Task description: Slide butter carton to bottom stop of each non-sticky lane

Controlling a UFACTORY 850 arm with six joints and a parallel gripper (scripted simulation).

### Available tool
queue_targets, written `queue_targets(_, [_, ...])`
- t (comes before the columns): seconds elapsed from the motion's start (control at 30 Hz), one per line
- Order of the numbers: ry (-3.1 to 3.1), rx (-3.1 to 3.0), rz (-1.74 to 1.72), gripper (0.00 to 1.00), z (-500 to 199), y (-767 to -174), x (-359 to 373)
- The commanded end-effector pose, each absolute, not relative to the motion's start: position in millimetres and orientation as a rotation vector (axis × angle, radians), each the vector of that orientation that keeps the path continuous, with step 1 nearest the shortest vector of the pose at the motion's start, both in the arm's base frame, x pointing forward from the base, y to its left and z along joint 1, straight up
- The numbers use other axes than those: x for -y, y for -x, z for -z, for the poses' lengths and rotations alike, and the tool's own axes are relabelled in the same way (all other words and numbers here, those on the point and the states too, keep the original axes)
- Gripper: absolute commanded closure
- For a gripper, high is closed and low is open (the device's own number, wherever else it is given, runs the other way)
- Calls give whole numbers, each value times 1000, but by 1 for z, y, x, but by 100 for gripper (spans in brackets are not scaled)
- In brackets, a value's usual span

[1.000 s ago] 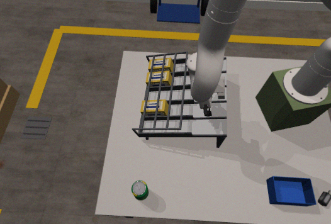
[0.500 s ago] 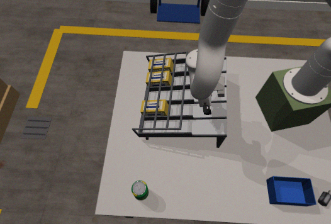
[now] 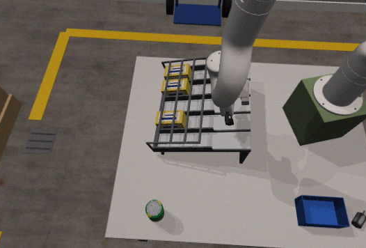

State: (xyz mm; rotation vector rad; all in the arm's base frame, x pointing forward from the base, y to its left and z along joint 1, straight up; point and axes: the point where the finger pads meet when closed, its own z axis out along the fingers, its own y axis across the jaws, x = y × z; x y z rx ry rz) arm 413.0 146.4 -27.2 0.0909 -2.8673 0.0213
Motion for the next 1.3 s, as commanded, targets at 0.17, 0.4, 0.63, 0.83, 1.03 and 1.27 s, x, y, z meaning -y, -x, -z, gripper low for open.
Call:
queue_targets(0.17, [-104, 3149, -7, 0, -70, -413, -147])
queue_targets(0.4, [-104, 3149, -7, 0, -70, -413, -147])
queue_targets(0.63, [-105, 3131, 16, 0, -113, -340, -108])
queue_targets(0.83, [-105, 3131, 16, 0, -113, -340, -108])
queue_targets(1.03, [-105, 3130, 12, 0, -108, -343, -110])
queue_targets(1.27, [-105, 3130, 12, 0, -108, -343, -110])
